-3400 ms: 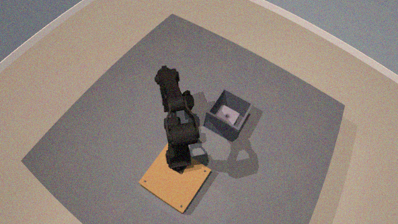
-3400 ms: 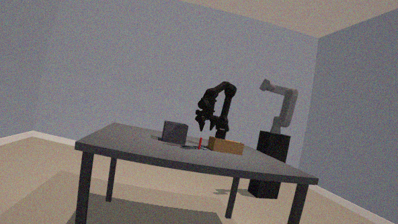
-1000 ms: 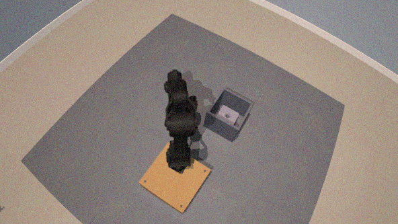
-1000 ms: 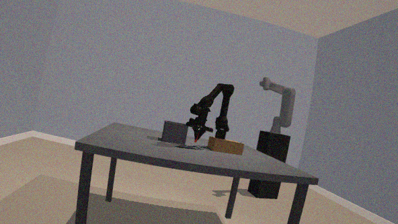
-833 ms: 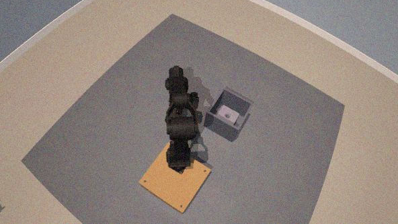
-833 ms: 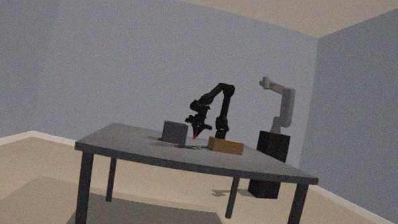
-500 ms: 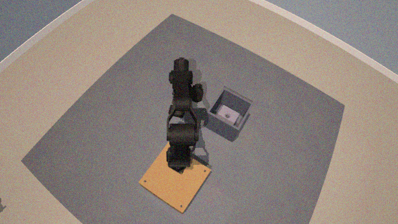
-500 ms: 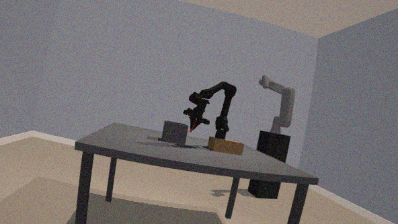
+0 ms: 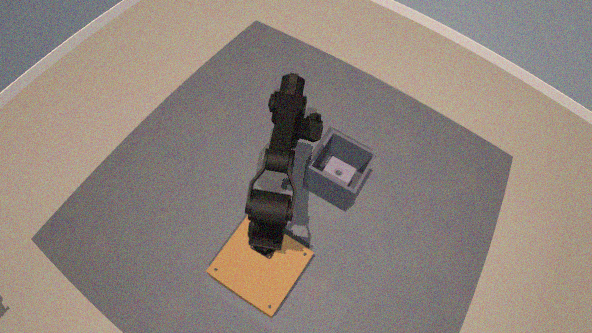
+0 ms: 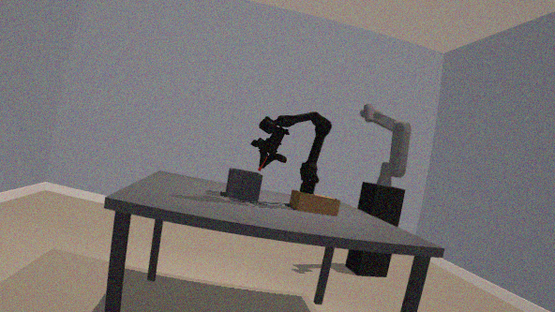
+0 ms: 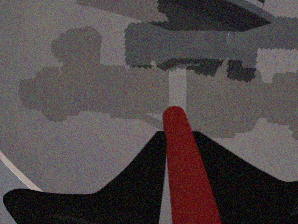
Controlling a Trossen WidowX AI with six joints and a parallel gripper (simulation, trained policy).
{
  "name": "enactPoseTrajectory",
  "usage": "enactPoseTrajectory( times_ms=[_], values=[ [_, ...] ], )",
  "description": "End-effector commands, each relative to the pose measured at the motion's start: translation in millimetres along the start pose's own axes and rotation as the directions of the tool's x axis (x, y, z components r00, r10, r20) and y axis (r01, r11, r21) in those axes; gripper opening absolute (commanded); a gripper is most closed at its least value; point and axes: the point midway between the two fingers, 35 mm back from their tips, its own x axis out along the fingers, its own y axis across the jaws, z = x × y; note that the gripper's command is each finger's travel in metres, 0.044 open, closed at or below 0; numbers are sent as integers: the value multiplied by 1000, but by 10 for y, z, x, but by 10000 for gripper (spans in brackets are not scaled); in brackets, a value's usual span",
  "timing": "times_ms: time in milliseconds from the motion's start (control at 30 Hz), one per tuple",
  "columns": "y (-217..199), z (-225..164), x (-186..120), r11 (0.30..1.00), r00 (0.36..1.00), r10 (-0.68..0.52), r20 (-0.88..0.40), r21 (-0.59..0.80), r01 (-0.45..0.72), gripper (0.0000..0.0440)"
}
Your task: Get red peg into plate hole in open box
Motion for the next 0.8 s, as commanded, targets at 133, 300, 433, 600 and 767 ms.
enactPoseTrajectory(
  times_ms=[133, 300, 433, 600, 767],
  values=[
    [40, 347, -124, 1000, 999, -4, 54, 16, 3, 0],
    [11, 527, -134, 999, 997, -26, 75, 29, 23, 0],
    [-17, 656, -129, 998, 995, -45, 85, 38, 42, 0],
    [-52, 801, -111, 997, 993, -70, 93, 48, 66, 0],
    [-78, 929, -83, 995, 991, -93, 95, 53, 88, 0]
  ],
)
